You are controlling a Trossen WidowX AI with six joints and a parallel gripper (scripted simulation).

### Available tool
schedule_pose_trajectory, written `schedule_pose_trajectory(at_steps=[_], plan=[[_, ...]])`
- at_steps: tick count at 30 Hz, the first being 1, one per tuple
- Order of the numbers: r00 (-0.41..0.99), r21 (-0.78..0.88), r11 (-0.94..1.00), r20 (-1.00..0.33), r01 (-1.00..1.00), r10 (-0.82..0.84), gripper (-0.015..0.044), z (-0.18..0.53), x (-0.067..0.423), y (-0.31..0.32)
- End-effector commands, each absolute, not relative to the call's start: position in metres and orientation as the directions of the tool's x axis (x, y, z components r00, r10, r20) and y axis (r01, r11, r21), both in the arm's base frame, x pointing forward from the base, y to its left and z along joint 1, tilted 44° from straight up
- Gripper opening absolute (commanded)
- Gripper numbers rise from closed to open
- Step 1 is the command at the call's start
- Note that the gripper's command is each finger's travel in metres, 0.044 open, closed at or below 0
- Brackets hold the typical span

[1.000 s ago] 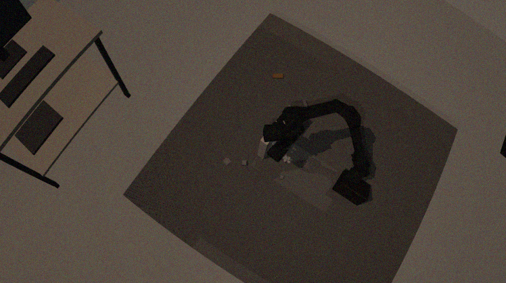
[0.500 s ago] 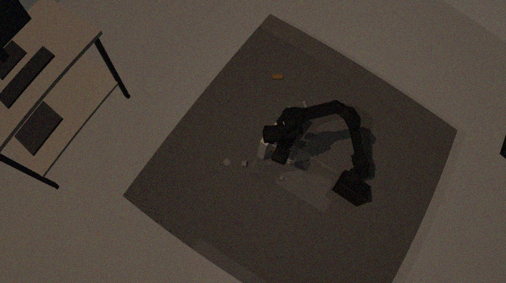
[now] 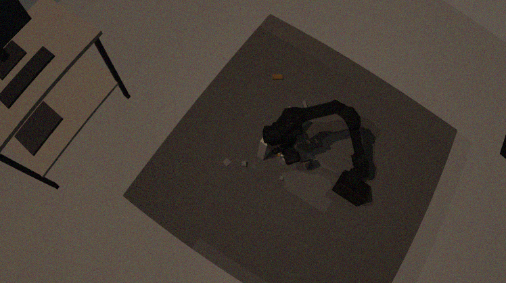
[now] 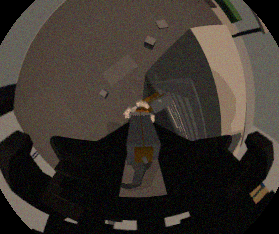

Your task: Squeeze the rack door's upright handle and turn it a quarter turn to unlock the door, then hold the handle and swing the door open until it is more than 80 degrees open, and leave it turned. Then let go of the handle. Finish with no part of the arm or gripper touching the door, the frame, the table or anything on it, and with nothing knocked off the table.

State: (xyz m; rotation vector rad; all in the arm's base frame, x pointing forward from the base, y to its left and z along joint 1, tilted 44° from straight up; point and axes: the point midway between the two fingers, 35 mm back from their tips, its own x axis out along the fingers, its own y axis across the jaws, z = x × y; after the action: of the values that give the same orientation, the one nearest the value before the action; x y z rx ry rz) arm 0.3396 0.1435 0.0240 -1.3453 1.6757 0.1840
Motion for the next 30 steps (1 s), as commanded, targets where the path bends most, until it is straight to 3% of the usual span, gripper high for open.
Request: schedule_pose_trajectory(at_steps=[1,15,30], plan=[[0.047,-0.303,0.253,-0.722,-0.919,-0.69,0.0025,0.0223,0.3393,0.1405],[0.047,0.157,-0.23,-0.722,-0.96,-0.69,0.0025,0.0223,0.3392,0.1406],[0.047,0.179,-0.252,-0.722,-0.951,-0.69,0.0025,0.0223,0.3392,0.1406]])
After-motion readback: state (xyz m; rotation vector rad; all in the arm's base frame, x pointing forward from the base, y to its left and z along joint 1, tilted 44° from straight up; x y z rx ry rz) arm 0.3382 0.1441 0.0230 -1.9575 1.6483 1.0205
